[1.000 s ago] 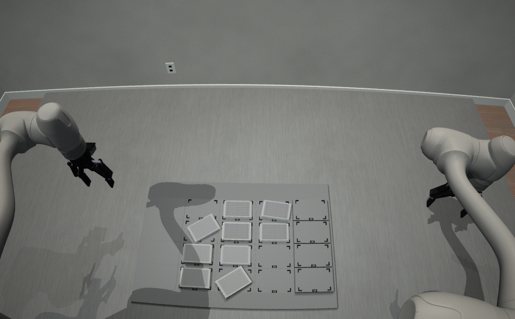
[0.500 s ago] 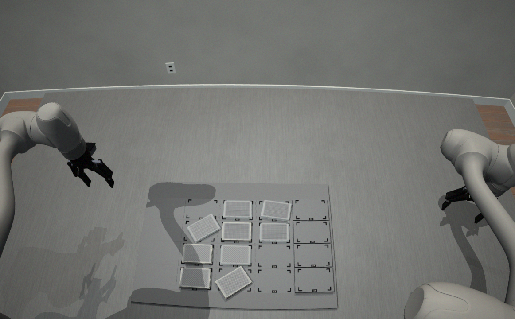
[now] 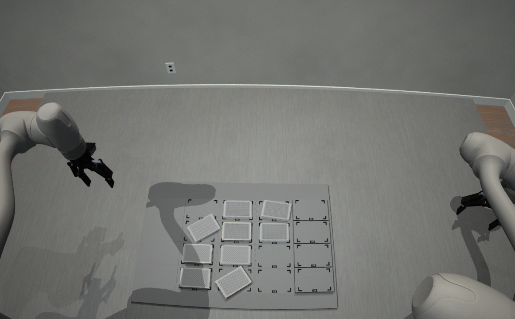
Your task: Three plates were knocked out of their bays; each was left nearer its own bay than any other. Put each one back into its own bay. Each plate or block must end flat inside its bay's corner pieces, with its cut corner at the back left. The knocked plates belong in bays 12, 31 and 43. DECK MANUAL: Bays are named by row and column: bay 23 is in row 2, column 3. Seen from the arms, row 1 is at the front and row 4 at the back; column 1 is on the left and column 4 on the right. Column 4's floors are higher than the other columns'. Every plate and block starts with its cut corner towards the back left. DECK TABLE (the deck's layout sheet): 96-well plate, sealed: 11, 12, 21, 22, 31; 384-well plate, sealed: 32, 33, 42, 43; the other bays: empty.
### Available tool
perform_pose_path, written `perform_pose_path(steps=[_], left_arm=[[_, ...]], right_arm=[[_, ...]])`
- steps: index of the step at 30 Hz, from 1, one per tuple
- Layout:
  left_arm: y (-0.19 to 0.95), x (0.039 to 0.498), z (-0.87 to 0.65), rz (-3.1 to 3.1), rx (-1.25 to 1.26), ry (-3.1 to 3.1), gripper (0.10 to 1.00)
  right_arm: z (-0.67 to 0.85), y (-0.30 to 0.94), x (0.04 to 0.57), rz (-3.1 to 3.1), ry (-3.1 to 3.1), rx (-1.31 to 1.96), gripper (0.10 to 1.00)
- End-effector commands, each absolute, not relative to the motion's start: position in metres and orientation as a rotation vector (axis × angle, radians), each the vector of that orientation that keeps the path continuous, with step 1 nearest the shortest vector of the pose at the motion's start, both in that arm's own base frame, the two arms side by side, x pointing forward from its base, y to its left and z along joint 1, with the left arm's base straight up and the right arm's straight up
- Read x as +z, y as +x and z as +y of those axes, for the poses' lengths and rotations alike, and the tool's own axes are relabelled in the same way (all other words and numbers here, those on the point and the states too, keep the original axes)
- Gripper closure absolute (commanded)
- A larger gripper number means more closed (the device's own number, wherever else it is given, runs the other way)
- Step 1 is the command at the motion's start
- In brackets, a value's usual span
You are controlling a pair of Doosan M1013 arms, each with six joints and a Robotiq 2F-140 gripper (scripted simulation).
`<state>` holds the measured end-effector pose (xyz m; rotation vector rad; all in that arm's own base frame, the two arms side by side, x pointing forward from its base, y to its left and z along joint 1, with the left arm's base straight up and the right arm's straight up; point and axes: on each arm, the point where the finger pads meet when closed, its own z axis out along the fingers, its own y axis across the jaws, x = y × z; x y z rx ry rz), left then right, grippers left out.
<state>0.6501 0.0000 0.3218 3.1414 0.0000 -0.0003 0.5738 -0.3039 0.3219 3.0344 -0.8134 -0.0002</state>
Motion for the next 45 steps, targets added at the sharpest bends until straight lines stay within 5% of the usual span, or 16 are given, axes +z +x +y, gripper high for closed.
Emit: perform_pose_path(steps=[1,45], left_arm=[[0.650,0.323,0.000,0.000,0.002,3.142,0.400],[0.650,0.323,0.000,0.000,0.002,3.142,0.400]], right_arm=[[-0.316,0.568,0.323,-0.813,3.034,0.002,0.098],[-0.470,0.449,0.323,-1.328,2.847,0.002,0.098]])
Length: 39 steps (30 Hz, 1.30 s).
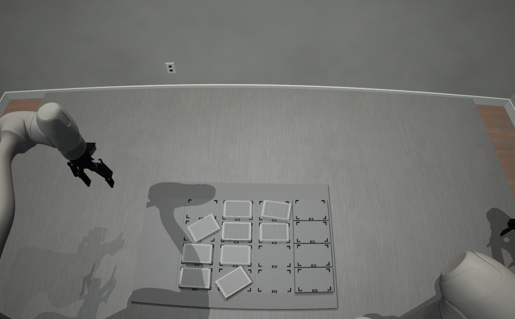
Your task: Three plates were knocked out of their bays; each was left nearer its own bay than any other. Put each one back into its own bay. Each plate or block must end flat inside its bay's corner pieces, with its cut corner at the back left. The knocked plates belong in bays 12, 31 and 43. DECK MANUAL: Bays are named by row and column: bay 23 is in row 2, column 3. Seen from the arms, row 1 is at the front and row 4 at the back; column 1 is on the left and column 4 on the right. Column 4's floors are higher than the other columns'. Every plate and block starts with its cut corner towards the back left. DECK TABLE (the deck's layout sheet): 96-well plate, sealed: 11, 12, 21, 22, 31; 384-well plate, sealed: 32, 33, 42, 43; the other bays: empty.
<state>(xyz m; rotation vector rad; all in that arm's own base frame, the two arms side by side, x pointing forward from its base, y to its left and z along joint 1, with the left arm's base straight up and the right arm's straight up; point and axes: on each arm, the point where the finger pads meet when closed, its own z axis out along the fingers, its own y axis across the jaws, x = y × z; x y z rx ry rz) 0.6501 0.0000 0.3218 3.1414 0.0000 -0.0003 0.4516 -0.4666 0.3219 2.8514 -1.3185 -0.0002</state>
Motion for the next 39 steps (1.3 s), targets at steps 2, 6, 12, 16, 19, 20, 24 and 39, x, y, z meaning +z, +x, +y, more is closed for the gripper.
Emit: perform_pose_path(steps=[2,6,12,16,19,20,24,39], left_arm=[[0.650,0.323,0.000,0.000,0.002,3.142,0.400],[0.650,0.323,0.000,0.000,0.002,3.142,0.400],[0.650,0.323,0.000,0.000,0.002,3.142,0.400],[0.650,0.323,0.000,0.000,0.002,3.142,0.400],[0.650,0.323,0.000,0.000,0.002,3.142,0.400],[0.650,0.323,0.000,0.000,0.002,3.142,0.400],[0.650,0.323,0.000,0.000,0.002,3.142,0.400],[0.650,0.323,0.000,0.000,0.002,3.142,0.400]], right_arm=[[-0.473,0.445,0.323,-1.328,2.847,0.002,0.098],[-0.487,0.430,0.323,-1.328,2.847,0.002,0.098],[-0.506,0.408,0.323,-1.451,2.786,0.002,0.098],[-0.518,0.392,0.323,-1.451,2.786,0.002,0.098],[-0.521,0.388,0.323,-1.451,2.786,0.002,0.098],[-0.524,0.384,0.323,-1.451,2.786,0.002,0.098],[-0.536,0.367,0.323,-1.543,2.736,0.002,0.098],[-0.570,0.312,0.323,-1.688,2.649,0.002,0.098]])
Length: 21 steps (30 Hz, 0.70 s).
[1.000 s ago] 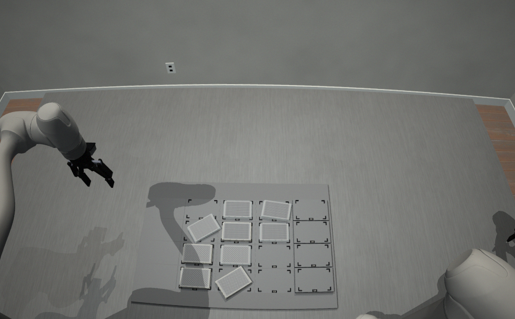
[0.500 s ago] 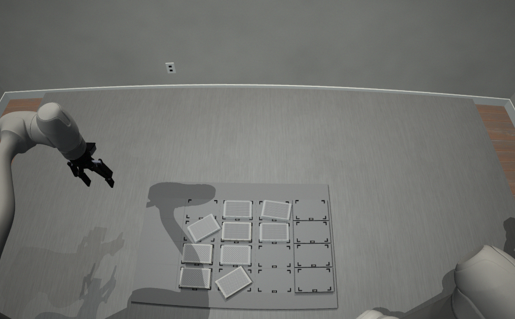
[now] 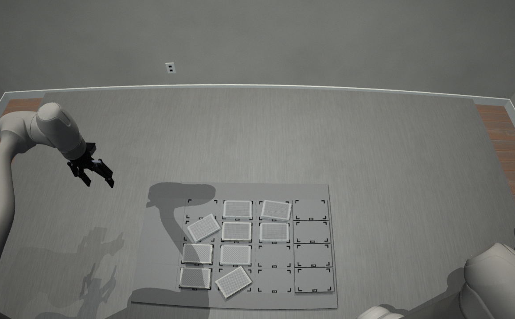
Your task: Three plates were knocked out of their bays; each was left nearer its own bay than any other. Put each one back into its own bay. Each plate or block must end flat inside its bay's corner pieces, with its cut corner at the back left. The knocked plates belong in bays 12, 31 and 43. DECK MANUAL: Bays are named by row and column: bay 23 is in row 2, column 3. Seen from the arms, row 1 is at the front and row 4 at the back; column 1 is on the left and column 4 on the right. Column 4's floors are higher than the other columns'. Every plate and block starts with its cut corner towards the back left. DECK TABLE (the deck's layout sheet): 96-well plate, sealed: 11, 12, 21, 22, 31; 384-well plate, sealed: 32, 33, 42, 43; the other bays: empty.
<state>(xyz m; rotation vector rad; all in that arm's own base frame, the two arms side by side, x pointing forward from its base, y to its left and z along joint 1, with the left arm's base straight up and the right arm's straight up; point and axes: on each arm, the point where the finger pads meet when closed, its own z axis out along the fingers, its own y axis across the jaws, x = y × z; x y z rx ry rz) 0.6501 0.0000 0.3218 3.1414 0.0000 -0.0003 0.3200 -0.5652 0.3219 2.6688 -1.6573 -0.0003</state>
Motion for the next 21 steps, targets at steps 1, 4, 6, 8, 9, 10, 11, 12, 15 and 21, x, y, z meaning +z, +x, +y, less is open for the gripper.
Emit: perform_pose_path(steps=[1,4,6,8,9,10,11,12,15,21], left_arm=[[0.650,0.323,0.000,0.000,0.002,3.142,0.400],[0.650,0.323,0.000,0.000,0.002,3.142,0.400],[0.650,0.323,0.000,0.000,0.002,3.142,0.400],[0.650,0.323,0.000,0.000,0.002,3.142,0.400],[0.650,0.323,0.000,0.000,0.002,3.142,0.400],[0.650,0.323,0.000,0.000,0.002,3.142,0.400],[0.650,0.323,0.000,0.000,0.002,3.142,0.400],[0.650,0.323,0.000,0.000,0.002,3.142,0.400],[0.650,0.323,0.000,0.000,0.002,3.142,0.400],[0.650,0.323,0.000,0.000,0.002,3.142,0.400]], right_arm=[[-0.572,0.308,0.323,-1.688,2.649,0.002,0.098],[-0.579,0.294,0.323,-1.688,2.649,0.002,0.098],[-0.584,0.285,0.323,-1.688,2.649,0.002,0.098],[-0.588,0.277,0.323,-1.688,2.649,0.002,0.098],[-0.590,0.272,0.323,-1.732,2.621,0.002,0.098],[-0.592,0.267,0.323,-1.775,2.591,0.002,0.098],[-0.594,0.263,0.323,-1.802,2.573,0.002,0.098],[-0.594,0.263,0.323,-1.802,2.573,0.002,0.098],[-0.598,0.254,0.323,-1.802,2.573,0.002,0.098],[-0.610,0.226,0.323,-1.802,2.573,0.002,0.098]])
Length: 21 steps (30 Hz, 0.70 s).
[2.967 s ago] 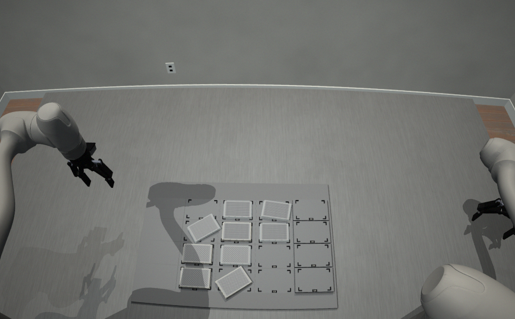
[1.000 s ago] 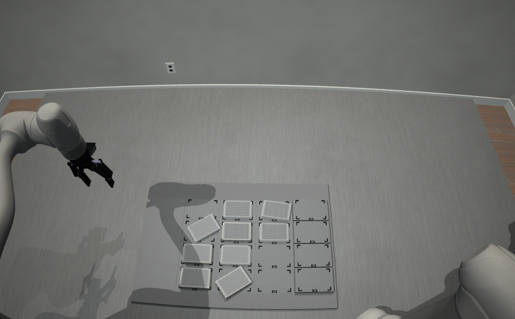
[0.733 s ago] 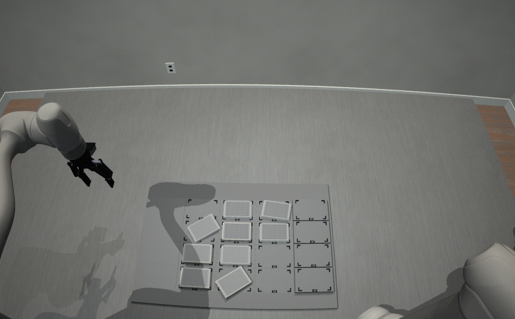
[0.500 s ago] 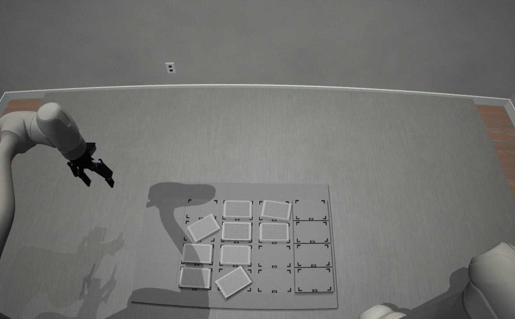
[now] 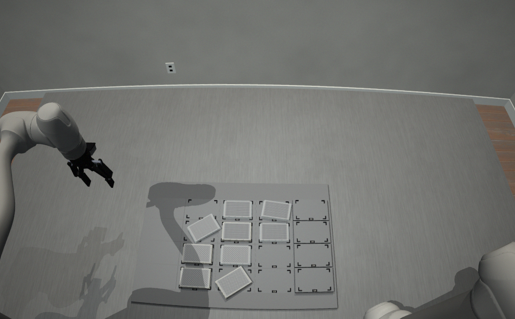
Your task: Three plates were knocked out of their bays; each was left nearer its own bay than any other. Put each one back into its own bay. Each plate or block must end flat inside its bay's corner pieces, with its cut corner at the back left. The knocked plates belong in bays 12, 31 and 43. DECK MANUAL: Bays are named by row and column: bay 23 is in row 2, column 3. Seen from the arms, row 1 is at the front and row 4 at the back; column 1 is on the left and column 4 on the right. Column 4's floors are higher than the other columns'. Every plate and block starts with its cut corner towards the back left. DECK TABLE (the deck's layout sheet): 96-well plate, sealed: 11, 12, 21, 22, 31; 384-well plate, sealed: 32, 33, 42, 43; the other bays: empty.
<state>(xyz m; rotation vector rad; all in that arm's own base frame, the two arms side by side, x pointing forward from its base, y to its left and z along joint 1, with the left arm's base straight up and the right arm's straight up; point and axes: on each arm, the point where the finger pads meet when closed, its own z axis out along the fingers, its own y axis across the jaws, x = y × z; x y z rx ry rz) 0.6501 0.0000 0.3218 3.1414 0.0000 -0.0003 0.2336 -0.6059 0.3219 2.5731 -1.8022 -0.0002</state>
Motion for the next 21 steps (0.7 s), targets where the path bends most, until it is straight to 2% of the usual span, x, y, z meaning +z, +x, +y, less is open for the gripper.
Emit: perform_pose_path(steps=[1,21], left_arm=[[0.650,0.323,0.000,0.000,0.002,3.142,0.400],[0.650,0.323,0.000,0.000,0.002,3.142,0.400]], right_arm=[[-0.611,0.221,0.323,-1.844,2.543,0.002,0.098],[-0.635,0.134,0.323,-2.019,2.406,0.002,0.098]])
